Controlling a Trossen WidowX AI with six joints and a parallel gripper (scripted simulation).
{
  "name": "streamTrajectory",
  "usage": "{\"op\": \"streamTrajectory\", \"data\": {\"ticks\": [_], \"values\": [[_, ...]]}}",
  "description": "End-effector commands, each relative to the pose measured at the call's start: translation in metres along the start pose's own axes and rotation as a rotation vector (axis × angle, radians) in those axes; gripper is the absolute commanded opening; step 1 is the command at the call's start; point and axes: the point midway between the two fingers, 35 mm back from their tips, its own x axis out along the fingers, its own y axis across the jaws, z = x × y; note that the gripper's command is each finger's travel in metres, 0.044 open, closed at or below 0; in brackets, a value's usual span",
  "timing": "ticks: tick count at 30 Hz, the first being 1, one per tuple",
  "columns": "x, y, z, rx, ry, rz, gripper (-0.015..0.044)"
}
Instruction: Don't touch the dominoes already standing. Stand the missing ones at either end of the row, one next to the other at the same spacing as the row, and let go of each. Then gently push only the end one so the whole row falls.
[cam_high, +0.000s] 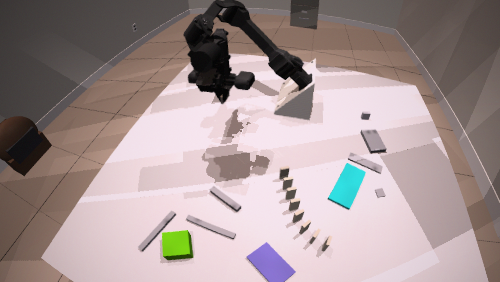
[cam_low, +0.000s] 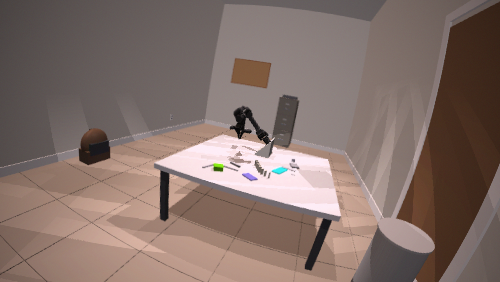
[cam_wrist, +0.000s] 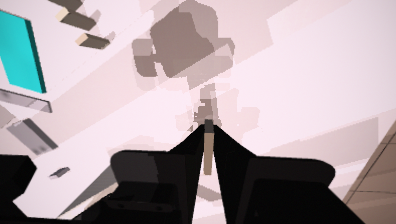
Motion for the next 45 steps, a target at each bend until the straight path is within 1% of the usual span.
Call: {"op": "streamTrajectory", "data": {"ticks": [1,11,21,33,45], "values": [[0.003,0.001,0.0,0.032,0.005,0.012,0.0021],[0.037,0.026,0.01,0.198,-0.044,0.225,0.0021],[0.063,0.039,0.027,0.348,-0.166,0.398,0.0021],[0.085,0.035,0.047,0.489,-0.393,0.529,0.0021],[0.095,0.014,0.055,0.563,-0.678,0.561,0.0021]]}}
